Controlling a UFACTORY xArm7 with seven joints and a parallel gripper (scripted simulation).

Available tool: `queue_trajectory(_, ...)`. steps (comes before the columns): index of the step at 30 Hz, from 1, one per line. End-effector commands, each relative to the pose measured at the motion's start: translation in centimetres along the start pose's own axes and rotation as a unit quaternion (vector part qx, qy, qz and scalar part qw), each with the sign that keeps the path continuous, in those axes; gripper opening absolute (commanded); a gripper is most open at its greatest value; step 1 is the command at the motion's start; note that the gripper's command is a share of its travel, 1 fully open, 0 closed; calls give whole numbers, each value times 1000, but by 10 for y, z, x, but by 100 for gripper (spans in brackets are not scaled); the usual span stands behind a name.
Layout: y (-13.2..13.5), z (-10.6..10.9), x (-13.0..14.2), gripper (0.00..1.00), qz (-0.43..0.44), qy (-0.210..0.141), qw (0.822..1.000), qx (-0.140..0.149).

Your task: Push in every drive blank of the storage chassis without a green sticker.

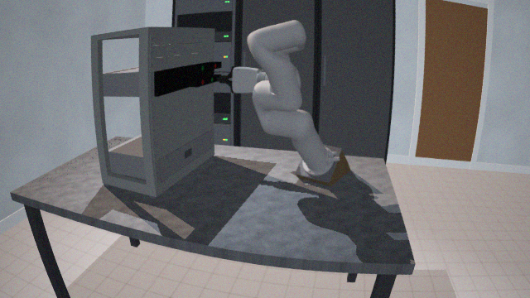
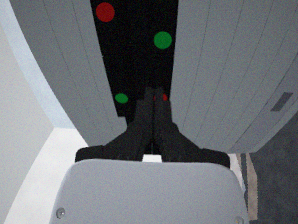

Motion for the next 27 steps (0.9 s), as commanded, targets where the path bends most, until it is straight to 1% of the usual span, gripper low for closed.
queue_trajectory(1,10,9,20,0,1,1,1000,-2)
queue_trajectory(6,15,13,28,0,1,1,1000,-2)
queue_trajectory(14,15,11,28,0,1,1,1000,-2)
queue_trajectory(17,15,1,28,0,1,1,1000,-2)
queue_trajectory(23,15,-31,28,0,1,1,1000,-2)
queue_trajectory(25,15,-31,28,0,1,1,1000,-2)
queue_trajectory(27,15,-38,28,0,1,1,1000,-2)
Point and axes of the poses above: the point where the finger pads meet when closed, its own z axis back along the fingers, its own y axis across the jaws, x = y × z, the point moved 1 cm from there along z, back along the fingers, and after that the axes turned 15 degrees about -z, right-handed, at the moved point
